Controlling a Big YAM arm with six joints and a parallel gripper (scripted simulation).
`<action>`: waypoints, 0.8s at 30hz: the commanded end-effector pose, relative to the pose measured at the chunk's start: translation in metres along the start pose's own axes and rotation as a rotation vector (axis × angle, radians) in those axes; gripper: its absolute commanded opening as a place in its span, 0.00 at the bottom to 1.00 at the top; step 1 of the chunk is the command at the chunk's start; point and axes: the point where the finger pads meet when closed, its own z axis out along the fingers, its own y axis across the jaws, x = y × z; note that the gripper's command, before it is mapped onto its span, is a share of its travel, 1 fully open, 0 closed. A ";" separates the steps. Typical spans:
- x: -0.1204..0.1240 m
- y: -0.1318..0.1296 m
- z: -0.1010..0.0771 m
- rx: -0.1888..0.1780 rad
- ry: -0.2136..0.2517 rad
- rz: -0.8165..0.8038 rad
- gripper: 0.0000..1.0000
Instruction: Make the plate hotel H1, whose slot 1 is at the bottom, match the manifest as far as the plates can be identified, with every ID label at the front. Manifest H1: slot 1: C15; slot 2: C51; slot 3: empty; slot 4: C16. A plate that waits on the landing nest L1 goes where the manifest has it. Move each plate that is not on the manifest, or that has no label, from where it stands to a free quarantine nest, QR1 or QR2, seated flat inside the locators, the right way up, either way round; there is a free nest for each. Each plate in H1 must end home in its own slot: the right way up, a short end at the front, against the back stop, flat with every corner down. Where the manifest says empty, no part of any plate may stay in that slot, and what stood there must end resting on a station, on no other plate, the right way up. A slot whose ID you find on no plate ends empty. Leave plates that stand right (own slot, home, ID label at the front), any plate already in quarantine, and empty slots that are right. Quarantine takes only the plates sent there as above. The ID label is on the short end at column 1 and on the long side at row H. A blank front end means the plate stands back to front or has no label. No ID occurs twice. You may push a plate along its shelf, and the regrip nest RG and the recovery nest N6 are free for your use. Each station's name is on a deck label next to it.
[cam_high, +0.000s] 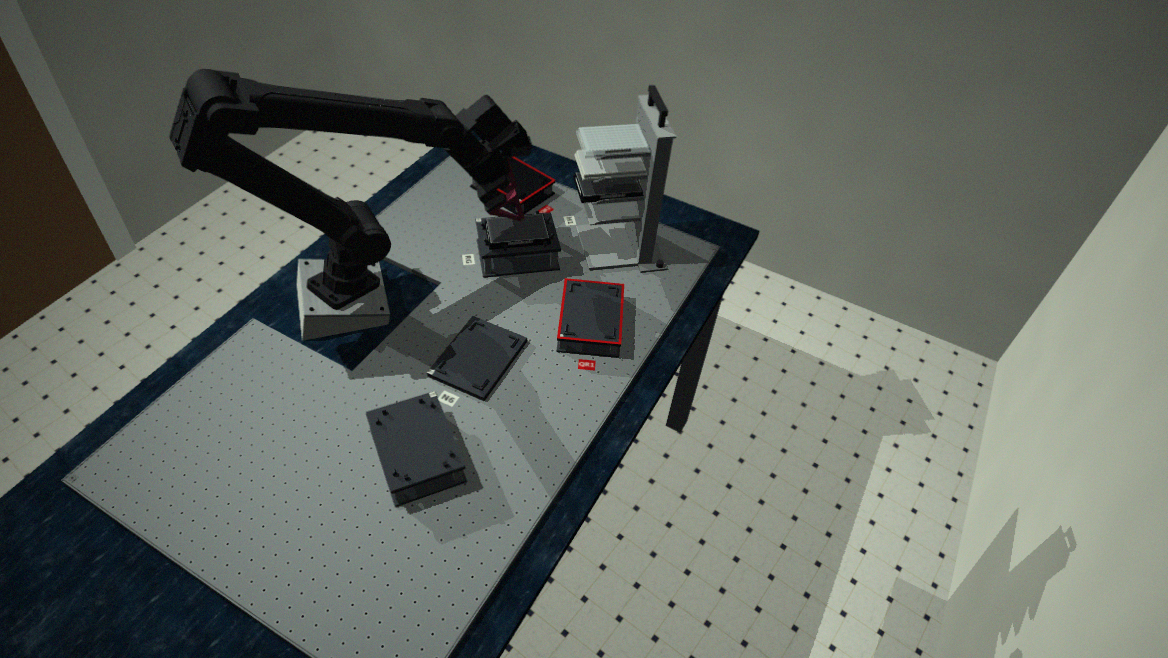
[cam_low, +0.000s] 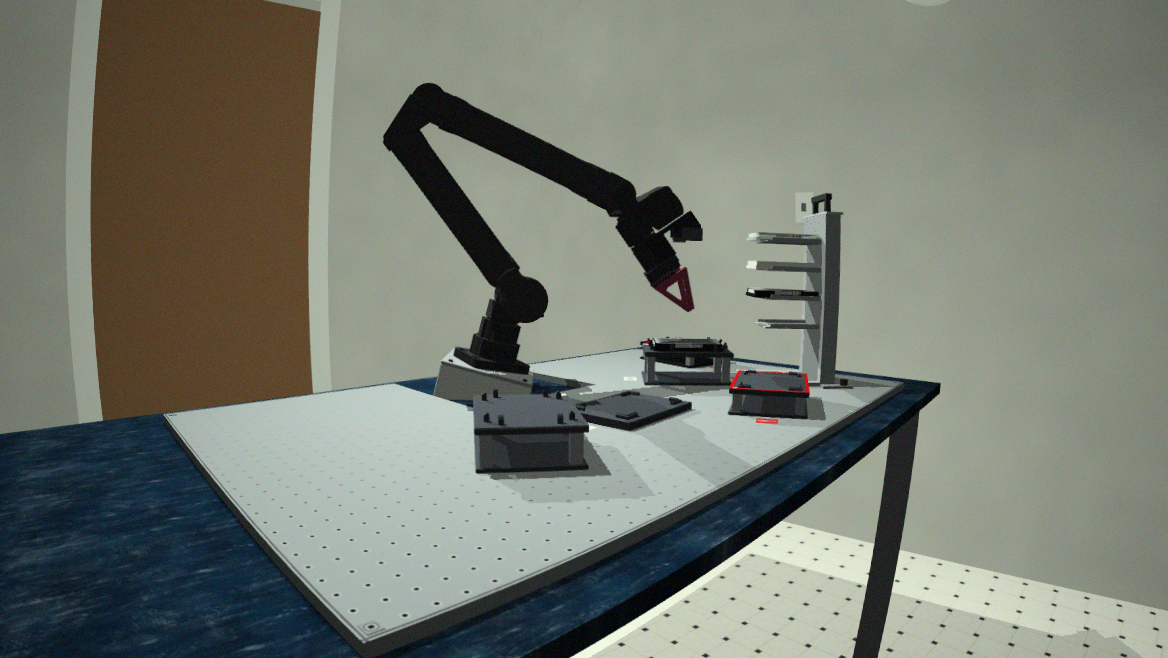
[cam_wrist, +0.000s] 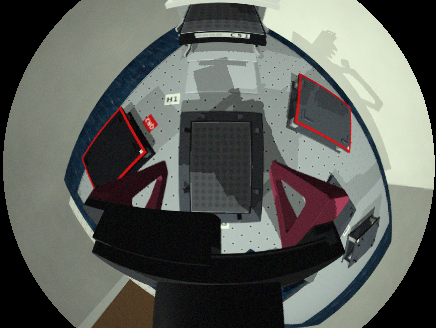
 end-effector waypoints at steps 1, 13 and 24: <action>-0.036 0.001 -0.007 0.004 0.020 0.016 1.00; -0.033 0.000 -0.003 0.003 0.316 0.009 1.00; -0.030 -0.001 0.002 0.002 0.567 0.006 1.00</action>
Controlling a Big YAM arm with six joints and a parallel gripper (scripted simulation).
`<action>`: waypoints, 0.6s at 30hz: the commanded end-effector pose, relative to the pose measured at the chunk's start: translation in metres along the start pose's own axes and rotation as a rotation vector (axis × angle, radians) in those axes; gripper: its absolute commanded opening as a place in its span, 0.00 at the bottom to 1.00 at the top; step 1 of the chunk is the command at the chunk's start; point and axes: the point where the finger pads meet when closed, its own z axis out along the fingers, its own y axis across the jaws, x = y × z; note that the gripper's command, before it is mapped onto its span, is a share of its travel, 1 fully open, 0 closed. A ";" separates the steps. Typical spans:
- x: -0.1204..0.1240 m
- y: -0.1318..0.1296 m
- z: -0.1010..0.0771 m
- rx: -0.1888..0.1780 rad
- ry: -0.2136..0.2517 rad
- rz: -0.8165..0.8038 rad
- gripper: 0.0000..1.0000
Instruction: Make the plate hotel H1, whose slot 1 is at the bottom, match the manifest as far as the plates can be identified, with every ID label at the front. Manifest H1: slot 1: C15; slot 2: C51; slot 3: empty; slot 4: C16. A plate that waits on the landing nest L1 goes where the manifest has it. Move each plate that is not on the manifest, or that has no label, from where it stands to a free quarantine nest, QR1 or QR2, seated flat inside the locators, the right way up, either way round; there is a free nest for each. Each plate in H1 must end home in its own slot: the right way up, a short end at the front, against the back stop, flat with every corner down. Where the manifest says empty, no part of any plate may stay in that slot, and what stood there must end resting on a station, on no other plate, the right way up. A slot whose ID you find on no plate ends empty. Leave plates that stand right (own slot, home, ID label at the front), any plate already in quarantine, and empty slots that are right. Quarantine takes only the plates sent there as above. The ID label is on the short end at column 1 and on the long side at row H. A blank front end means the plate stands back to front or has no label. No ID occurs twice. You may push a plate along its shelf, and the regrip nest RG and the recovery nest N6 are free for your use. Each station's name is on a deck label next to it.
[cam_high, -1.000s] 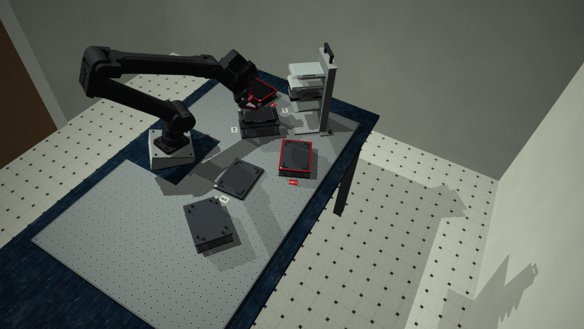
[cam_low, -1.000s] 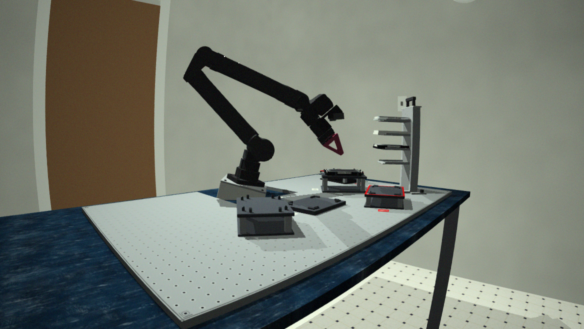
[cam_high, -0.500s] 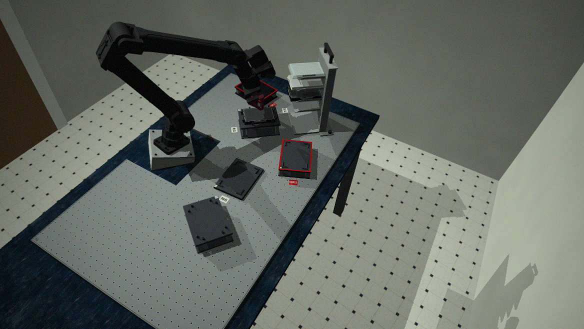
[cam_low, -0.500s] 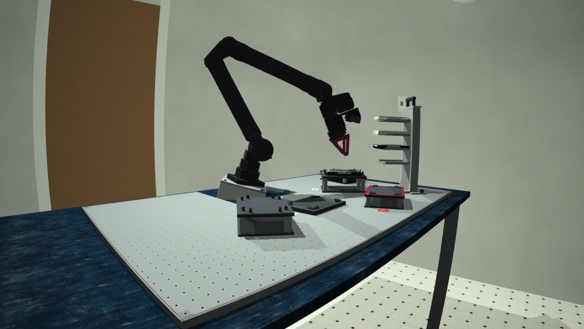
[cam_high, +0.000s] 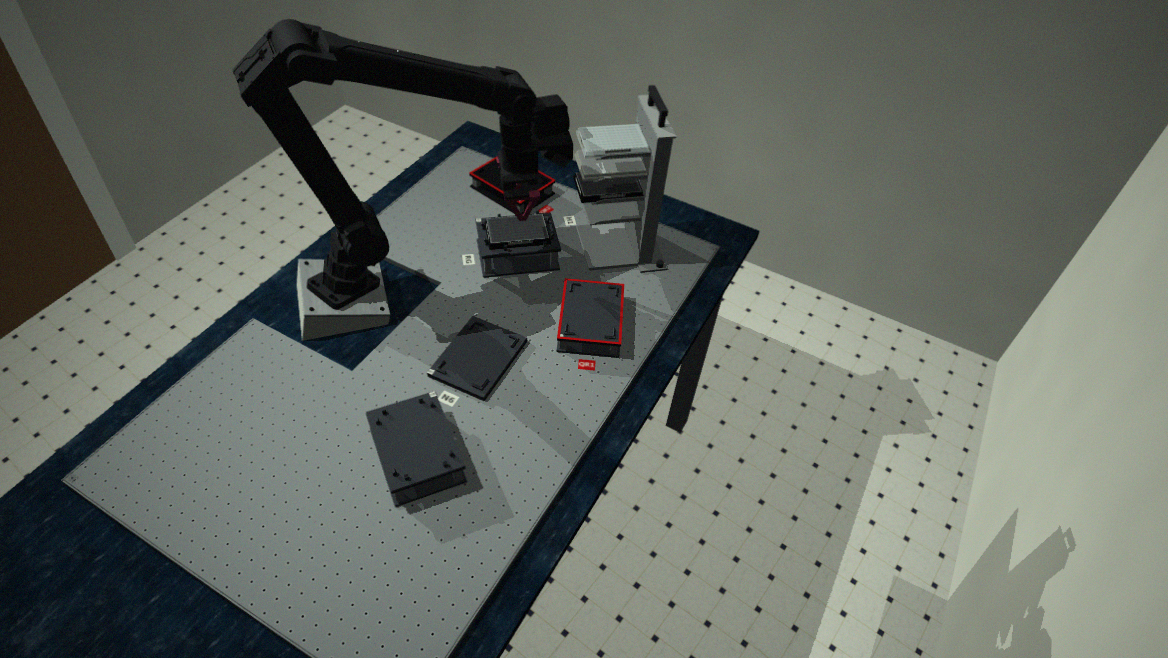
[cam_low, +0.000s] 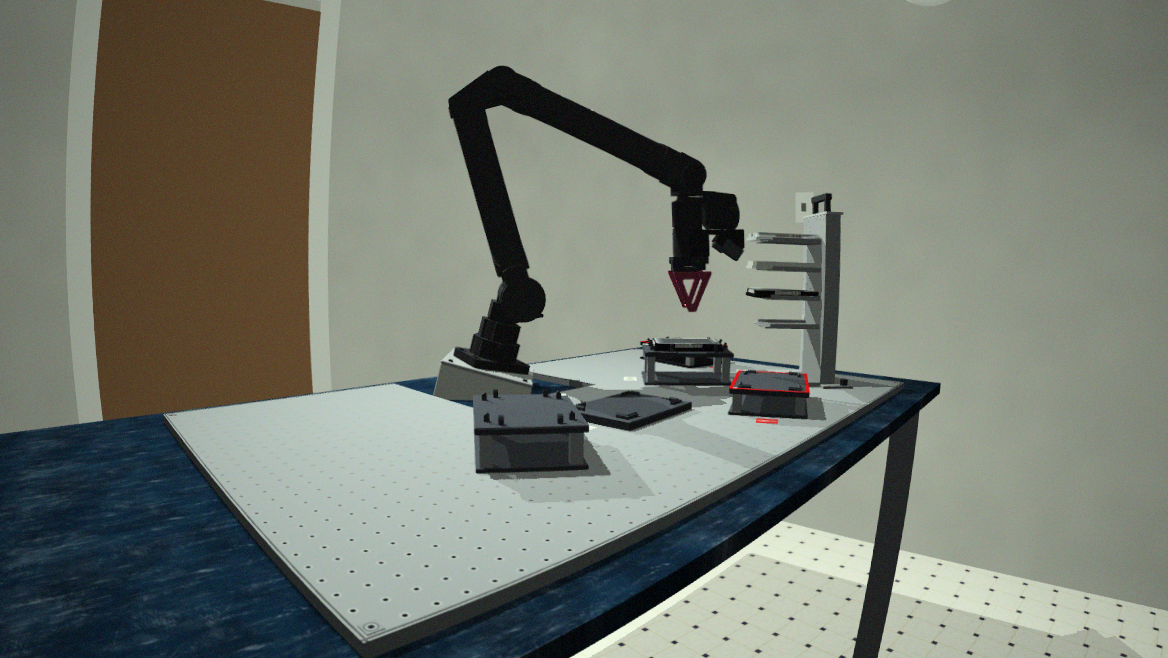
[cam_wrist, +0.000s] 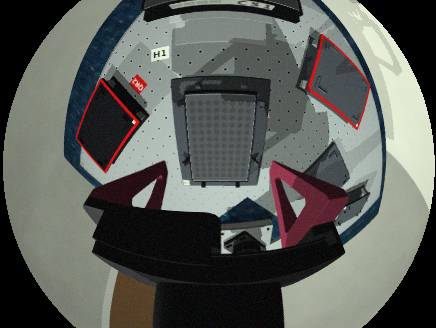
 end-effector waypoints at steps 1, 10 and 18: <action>-0.019 0.000 -0.014 -0.004 -0.006 -0.004 1.00; -0.024 0.005 -0.005 -0.012 -0.029 -0.008 1.00; -0.001 -0.002 0.025 0.003 0.026 -0.007 1.00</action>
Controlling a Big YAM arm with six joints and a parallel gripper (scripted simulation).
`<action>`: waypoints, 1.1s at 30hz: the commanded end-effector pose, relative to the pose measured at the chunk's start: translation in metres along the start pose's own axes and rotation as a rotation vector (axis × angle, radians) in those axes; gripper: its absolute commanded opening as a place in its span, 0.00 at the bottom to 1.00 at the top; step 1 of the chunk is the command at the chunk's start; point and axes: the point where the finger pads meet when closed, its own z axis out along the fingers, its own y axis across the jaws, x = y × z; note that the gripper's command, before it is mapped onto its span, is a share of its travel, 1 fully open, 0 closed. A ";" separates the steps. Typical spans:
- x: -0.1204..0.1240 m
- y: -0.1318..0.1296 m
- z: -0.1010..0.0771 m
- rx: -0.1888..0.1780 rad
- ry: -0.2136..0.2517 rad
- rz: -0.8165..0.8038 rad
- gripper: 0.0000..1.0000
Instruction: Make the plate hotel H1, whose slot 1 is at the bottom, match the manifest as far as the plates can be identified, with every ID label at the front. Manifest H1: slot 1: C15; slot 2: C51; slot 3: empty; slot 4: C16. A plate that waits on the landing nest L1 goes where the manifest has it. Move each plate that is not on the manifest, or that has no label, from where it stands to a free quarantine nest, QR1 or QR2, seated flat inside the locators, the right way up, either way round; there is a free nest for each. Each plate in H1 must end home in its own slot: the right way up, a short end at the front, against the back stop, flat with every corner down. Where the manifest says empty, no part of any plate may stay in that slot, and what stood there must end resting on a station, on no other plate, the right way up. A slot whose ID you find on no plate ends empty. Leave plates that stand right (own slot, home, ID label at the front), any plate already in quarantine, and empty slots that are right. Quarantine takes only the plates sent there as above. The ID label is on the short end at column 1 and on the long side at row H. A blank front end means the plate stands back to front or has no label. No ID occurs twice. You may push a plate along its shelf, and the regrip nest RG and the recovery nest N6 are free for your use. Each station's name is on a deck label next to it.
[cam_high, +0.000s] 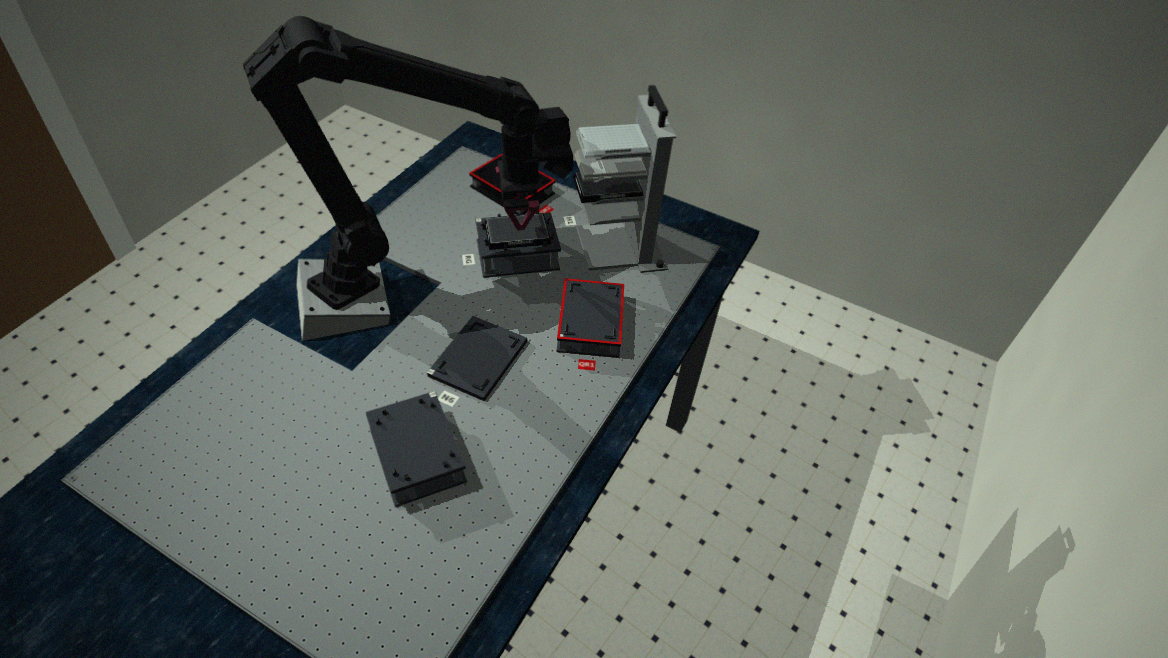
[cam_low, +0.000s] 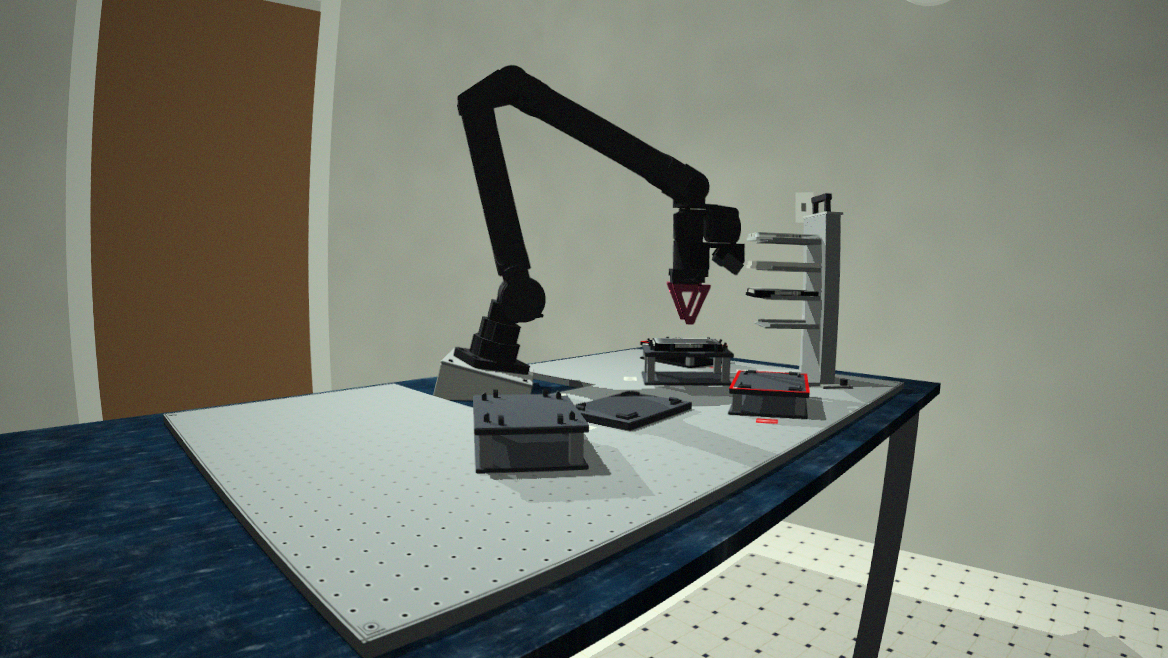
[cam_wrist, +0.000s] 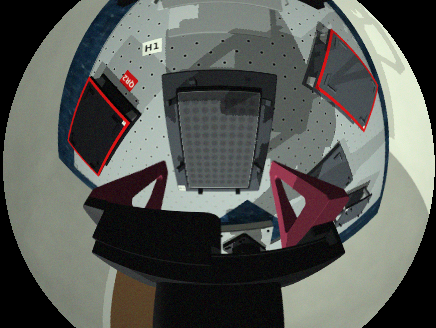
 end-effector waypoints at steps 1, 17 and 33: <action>-0.006 -0.001 0.004 -0.005 -0.013 -0.002 1.00; -0.006 -0.002 0.022 -0.004 -0.013 0.001 1.00; -0.006 -0.002 0.041 -0.004 -0.012 0.001 1.00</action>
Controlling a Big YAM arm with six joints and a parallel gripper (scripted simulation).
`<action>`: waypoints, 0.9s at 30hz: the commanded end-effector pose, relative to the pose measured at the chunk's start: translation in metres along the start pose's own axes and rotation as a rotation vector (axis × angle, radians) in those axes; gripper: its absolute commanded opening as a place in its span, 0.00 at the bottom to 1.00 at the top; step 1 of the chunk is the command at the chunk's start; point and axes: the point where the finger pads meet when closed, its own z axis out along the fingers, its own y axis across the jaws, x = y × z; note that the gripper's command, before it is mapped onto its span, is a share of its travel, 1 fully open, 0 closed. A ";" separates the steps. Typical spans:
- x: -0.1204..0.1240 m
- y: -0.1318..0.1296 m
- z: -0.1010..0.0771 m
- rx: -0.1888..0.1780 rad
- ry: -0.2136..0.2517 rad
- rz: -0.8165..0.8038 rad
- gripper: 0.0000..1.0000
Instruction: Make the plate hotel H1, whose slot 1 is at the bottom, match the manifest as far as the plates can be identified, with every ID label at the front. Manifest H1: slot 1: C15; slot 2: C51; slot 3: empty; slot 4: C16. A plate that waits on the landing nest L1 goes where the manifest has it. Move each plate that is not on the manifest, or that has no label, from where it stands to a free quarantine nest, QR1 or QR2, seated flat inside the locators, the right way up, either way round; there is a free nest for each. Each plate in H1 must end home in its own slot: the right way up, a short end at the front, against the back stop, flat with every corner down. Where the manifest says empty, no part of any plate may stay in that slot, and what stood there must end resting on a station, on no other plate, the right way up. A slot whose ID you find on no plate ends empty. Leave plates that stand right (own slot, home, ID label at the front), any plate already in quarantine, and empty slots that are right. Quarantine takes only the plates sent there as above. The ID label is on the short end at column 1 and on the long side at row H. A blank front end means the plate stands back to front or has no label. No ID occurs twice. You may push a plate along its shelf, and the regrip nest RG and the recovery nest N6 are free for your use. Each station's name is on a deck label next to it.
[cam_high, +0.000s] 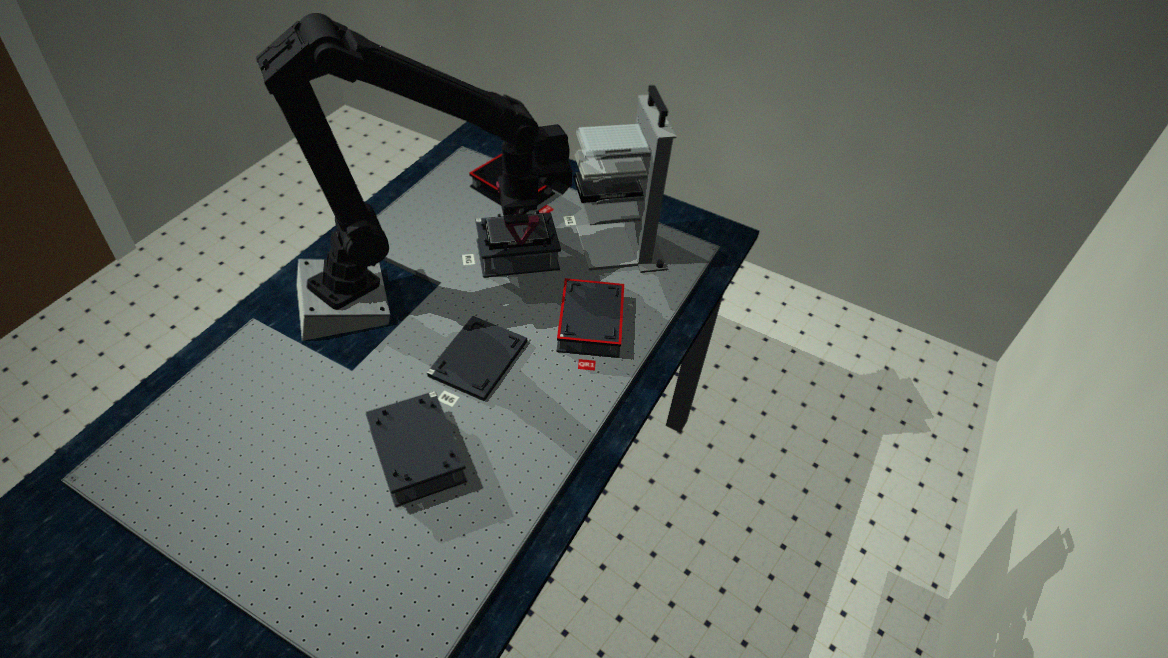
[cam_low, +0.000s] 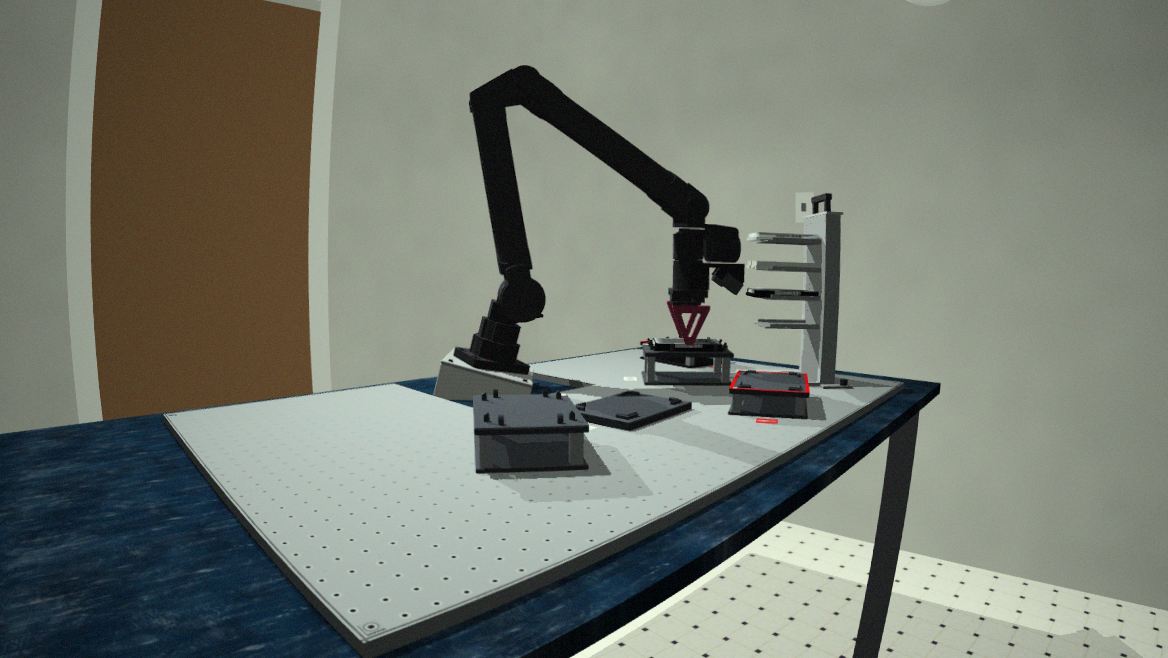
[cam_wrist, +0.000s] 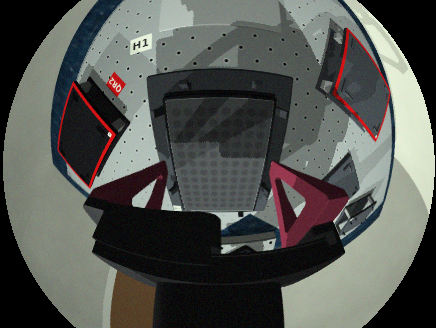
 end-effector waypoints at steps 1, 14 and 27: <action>-0.006 -0.002 0.005 -0.003 -0.010 0.001 1.00; -0.015 0.003 -0.001 -0.011 -0.039 0.001 0.86; -0.015 0.003 -0.001 -0.011 -0.039 0.001 0.86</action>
